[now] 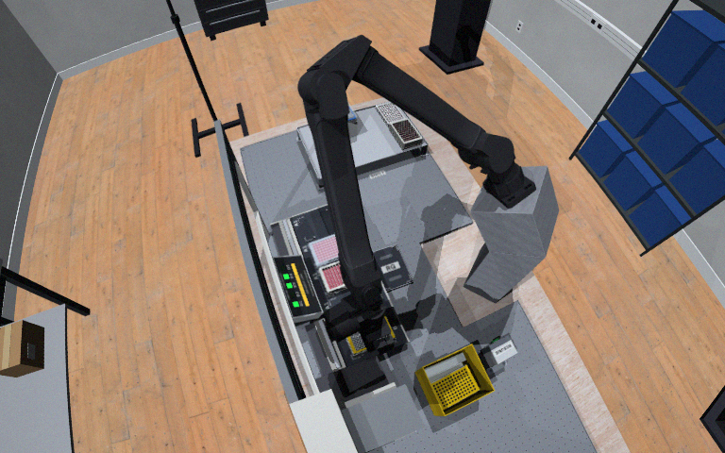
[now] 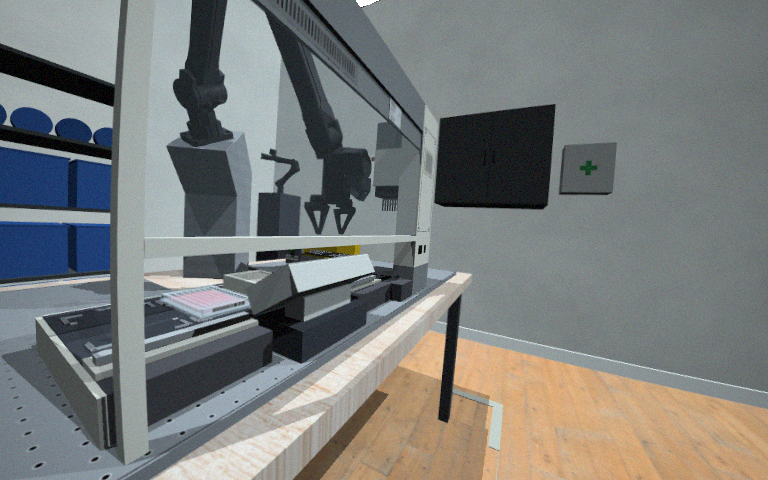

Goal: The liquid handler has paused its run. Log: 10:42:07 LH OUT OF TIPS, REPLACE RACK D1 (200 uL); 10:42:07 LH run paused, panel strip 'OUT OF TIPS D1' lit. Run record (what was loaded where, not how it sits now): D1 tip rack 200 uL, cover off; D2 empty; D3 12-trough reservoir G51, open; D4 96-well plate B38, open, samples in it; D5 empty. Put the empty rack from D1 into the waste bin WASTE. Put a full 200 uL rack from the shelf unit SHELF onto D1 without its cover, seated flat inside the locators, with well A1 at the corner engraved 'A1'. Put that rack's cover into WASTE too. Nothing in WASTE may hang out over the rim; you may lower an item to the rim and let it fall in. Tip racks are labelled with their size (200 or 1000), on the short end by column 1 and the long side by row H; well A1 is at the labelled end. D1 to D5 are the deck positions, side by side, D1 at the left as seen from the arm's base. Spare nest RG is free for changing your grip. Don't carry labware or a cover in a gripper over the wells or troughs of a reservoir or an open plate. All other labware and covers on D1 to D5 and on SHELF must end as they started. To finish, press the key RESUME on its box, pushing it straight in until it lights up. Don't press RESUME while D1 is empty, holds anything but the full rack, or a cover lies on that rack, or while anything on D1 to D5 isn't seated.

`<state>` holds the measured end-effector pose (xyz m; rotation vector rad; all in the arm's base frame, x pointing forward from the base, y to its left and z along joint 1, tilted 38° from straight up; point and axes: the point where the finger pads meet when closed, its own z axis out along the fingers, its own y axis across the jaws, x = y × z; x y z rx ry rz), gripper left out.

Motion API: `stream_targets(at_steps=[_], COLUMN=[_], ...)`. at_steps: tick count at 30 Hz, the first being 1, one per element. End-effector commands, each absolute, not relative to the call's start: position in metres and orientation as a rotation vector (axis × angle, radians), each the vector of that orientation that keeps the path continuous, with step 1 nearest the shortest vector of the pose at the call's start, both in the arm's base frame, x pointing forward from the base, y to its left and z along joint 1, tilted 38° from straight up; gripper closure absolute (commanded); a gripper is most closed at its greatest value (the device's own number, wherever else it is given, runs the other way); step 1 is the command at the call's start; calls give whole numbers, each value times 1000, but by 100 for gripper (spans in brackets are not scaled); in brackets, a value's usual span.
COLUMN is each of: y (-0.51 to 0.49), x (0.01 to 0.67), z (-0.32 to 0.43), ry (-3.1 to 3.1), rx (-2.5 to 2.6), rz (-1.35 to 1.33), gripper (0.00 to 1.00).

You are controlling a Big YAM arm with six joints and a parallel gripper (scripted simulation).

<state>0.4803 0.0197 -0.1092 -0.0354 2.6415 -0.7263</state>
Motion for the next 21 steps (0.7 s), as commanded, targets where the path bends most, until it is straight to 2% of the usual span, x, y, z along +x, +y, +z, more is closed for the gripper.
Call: stream_targets(at_steps=[1, 21], y=[33, 49], x=[480, 472], z=[-96, -70], ry=[2625, 2618], rx=[-36, -32], rz=[-714, -708], gripper=[0, 0])
